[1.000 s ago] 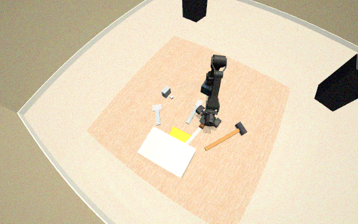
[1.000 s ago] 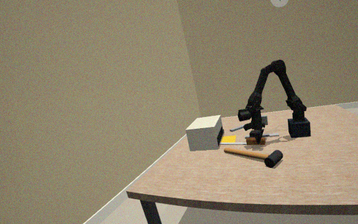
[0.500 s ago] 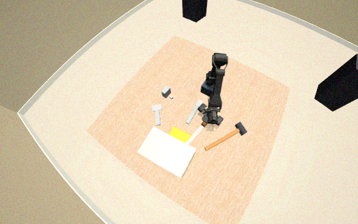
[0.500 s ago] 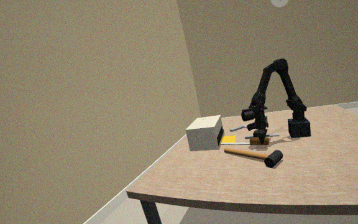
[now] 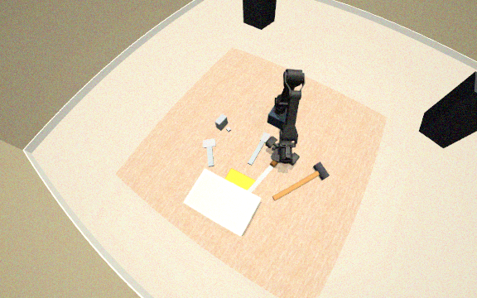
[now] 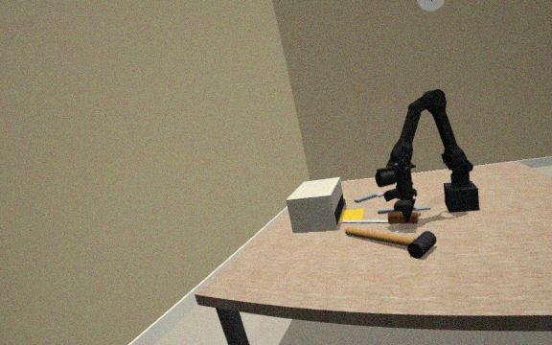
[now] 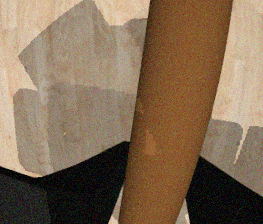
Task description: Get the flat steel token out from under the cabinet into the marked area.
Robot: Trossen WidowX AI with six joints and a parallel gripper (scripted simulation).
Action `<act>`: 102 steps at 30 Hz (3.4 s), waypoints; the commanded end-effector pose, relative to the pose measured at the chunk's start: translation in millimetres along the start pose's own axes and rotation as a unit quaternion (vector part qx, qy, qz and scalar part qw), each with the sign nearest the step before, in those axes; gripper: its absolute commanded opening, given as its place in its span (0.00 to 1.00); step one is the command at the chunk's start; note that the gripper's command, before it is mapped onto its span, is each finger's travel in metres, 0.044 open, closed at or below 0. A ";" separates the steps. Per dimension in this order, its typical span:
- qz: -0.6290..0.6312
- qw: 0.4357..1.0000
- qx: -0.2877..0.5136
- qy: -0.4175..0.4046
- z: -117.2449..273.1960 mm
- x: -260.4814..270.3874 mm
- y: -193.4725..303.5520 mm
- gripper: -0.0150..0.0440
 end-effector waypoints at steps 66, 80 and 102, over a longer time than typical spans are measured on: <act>-0.002 1.000 0.001 0.000 0.4 3.1 -7.4 0.25; -0.002 1.000 0.002 0.000 0.9 0.9 -26.2 0.25; -0.002 1.000 0.001 0.001 1.9 -2.1 -54.4 0.25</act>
Point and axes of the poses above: the point midway between the two fingers, 35 mm back from their tips, its own z axis back along the fingers, its own x axis across the jaws, y = z × x, the point moved 5 cm from there along z, back along the fingers, and after that the axes turned 7 degrees about z, right-handed, at the moved point
